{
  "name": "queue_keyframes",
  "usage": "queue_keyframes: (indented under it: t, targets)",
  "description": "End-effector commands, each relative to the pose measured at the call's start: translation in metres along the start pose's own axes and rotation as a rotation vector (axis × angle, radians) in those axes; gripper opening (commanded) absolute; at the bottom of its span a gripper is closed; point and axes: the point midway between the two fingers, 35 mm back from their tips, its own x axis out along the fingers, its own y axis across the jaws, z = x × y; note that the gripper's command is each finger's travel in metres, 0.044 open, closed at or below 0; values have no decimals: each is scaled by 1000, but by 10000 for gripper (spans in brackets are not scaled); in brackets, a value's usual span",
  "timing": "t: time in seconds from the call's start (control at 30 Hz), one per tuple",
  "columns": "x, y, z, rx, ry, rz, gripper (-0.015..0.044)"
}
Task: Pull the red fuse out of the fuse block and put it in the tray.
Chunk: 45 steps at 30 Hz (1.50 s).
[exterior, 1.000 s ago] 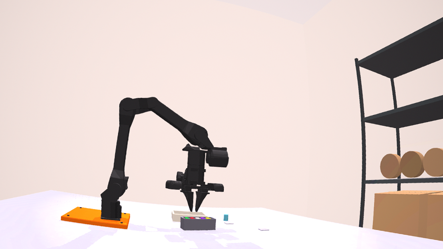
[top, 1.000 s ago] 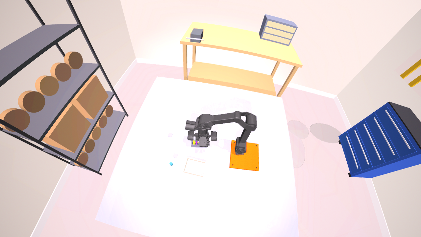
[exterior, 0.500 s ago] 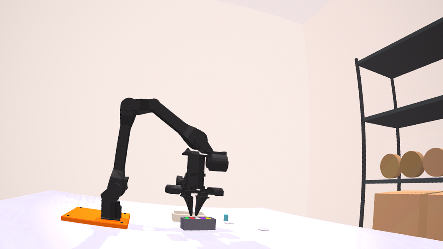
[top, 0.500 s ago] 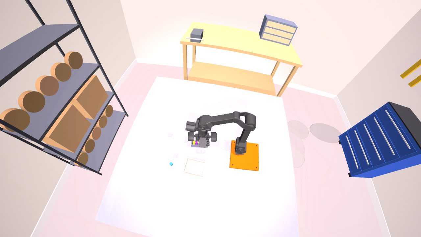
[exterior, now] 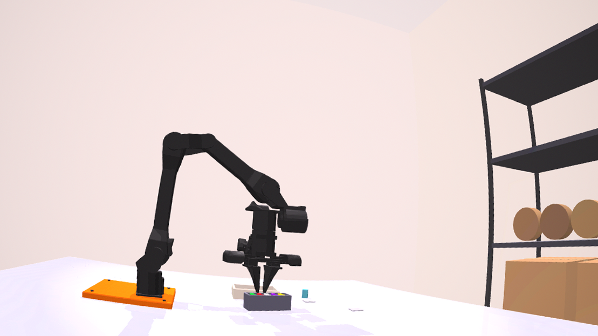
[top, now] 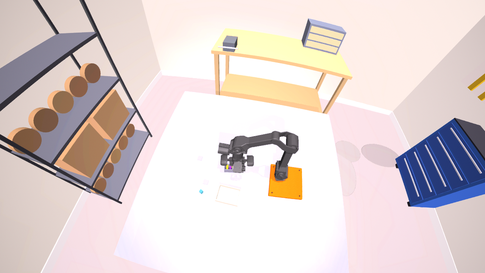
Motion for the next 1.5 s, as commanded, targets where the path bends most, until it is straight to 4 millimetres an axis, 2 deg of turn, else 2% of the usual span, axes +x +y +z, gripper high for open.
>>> queue_keyframes:
  t: [0.0, 0.47, 0.83, 1.47]
  targets:
    - [2, 0, 1, -3, -5, -1, 69]
    - [10, 0, 1, -3, -5, -1, 69]
    - [9, 0, 0, 0, 0, -1, 0]
    - [1, -1, 0, -1, -1, -1, 0]
